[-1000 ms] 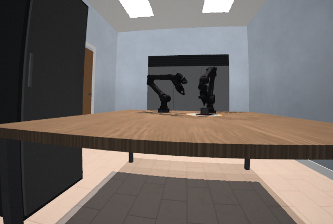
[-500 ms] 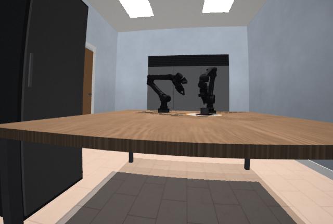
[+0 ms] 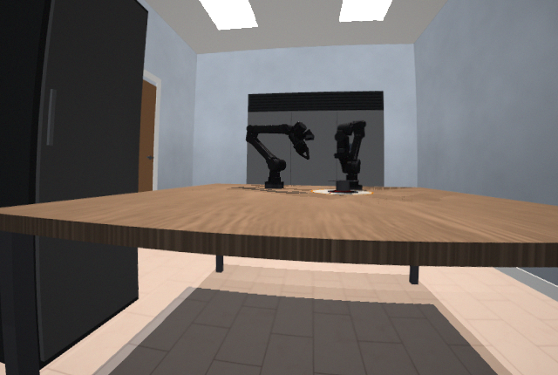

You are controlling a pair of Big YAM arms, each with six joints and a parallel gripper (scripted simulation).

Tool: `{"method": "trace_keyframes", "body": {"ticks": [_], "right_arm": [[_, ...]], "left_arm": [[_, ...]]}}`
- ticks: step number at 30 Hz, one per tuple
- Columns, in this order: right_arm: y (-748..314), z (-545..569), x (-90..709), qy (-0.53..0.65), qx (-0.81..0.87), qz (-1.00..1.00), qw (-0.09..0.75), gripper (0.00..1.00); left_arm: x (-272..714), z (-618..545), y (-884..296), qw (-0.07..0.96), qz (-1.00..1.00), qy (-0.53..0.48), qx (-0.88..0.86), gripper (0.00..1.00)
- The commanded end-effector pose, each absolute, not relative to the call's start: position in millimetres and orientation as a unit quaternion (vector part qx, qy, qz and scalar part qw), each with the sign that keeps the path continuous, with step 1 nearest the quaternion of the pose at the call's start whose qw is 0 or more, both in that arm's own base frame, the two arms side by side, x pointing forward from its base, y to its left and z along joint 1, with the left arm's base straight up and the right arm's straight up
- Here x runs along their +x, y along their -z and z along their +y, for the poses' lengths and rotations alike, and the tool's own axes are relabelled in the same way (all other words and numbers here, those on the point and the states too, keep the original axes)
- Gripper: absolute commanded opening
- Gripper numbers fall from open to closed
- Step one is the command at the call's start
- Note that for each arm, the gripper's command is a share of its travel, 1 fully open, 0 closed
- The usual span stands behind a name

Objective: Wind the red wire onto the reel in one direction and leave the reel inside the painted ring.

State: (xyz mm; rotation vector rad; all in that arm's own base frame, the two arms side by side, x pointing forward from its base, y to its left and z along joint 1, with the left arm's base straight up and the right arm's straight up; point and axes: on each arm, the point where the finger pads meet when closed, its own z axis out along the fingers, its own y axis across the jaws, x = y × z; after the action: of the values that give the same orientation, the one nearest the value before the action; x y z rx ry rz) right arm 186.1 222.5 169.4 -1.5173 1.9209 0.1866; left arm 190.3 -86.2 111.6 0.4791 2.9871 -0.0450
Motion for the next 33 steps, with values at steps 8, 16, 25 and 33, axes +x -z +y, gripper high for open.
{"method": "trace_keyframes", "body": {"ticks": [8,16,25,33], "right_arm": [[-212.5,236.7,201.9,-0.078,-0.571,0.726,0.375,0.15],[-212.5,236.7,201.9,-0.078,-0.571,0.726,0.375,0.15],[-212.5,236.7,201.9,-0.078,-0.571,0.726,0.375,0.15],[-212.5,236.7,201.9,-0.078,-0.571,0.726,0.375,0.15]], "left_arm": [[158.2,-69.9,-159.4,0.176,0.970,0.045,0.162,0.00],[132.5,-58.4,-181.1,0.264,0.948,0.068,0.162,0.00],[120.2,-50.9,-199.8,0.292,0.939,0.084,0.161,0.00],[158.5,-8.6,-291.4,0.353,0.882,-0.029,0.311,0.00]]}}
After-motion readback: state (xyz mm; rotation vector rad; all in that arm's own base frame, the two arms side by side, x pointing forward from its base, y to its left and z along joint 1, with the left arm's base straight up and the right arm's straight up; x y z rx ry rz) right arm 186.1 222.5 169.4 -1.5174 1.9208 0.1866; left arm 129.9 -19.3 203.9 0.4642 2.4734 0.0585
